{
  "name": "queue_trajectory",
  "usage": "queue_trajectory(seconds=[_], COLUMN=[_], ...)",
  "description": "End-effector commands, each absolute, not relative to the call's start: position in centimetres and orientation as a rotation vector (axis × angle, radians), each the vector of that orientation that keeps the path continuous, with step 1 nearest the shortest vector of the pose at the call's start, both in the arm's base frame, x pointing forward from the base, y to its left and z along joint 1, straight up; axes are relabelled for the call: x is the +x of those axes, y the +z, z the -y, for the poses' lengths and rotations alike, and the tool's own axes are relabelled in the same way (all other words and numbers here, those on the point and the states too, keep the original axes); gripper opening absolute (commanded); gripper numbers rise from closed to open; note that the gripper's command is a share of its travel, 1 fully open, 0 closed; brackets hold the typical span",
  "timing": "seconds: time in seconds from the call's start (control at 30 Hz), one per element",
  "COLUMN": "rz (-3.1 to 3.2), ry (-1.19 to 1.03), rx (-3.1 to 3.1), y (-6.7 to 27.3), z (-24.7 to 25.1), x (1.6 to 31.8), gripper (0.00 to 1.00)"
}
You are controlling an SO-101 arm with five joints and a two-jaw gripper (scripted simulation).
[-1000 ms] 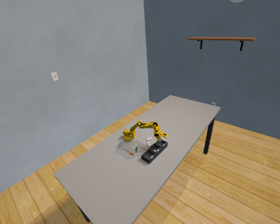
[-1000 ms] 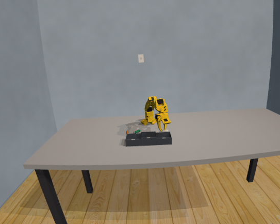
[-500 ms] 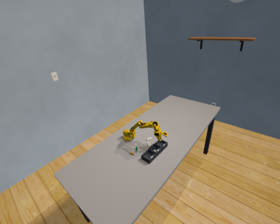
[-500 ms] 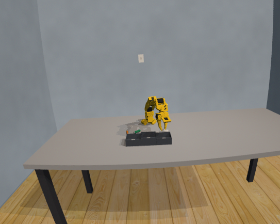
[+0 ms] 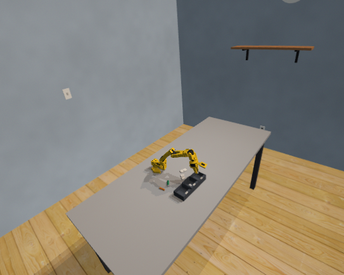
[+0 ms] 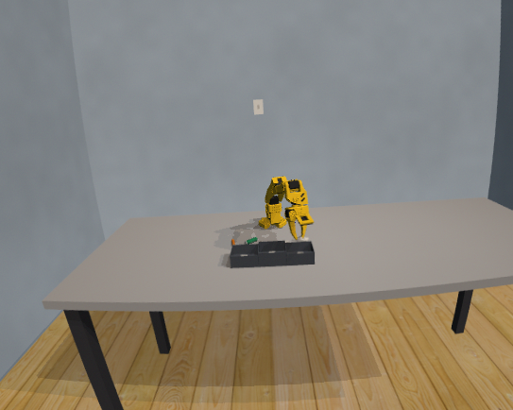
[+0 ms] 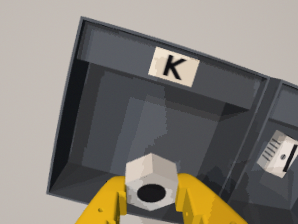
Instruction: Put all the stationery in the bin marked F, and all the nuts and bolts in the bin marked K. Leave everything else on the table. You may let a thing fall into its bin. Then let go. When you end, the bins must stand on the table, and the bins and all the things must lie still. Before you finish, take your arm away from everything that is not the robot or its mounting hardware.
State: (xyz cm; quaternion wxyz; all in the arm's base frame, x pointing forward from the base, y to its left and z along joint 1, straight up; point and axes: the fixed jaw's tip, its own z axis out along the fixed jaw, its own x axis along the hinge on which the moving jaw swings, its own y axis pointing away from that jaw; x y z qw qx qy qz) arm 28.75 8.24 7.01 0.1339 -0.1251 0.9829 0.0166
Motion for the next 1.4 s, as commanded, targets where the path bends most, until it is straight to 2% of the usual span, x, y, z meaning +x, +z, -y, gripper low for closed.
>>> queue_trajectory(seconds=[0.0,1.37], rz=[-2.799,-2.803], ry=[0.061,0.061], rx=[-0.354,-0.354], y=[7.9,5.1], z=[-8.5,-8.6], x=[29.1,29.3], gripper=[0.0,0.0])
